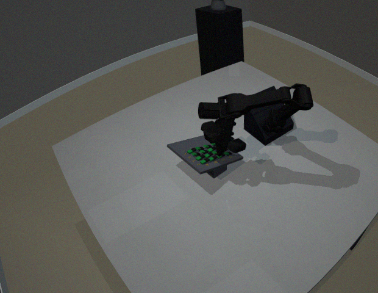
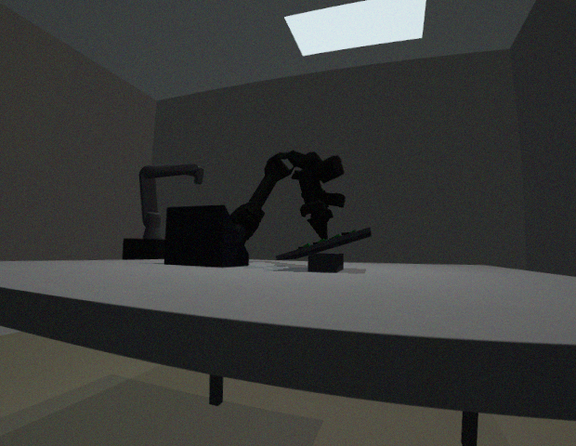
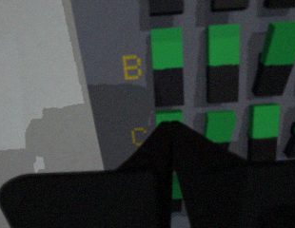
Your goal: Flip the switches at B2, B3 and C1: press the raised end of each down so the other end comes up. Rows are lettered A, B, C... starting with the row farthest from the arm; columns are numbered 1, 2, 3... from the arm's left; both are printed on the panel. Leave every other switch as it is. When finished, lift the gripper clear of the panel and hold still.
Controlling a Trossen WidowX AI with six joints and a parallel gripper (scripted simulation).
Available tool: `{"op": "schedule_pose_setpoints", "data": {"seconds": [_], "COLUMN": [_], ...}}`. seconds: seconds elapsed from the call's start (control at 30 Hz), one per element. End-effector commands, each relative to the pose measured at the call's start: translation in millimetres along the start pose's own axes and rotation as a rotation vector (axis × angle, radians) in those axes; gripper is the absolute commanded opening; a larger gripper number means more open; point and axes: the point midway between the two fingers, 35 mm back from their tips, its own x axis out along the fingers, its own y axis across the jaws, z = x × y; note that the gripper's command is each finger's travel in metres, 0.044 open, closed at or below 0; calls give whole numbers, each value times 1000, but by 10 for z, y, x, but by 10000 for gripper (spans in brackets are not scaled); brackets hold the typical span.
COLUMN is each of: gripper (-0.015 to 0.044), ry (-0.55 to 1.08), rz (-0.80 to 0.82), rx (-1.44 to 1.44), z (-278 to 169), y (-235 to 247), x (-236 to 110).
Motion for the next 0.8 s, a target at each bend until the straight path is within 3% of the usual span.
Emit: {"op": "schedule_pose_setpoints", "data": {"seconds": [0.0, 0.17, 0.3, 0.47, 0.77], "gripper": [0, 0, 0, 0, 0], "ry": [-1, -25, -26, -27, -27], "rz": [0, 0, 0, -2, -2], "rx": [0, 5, 5, 4, 4], "z": [1, -23, -21, 73, 76], "y": [-3, -9, -21, -368, -384], "x": [-26, -615, -645, -712, -715]}}
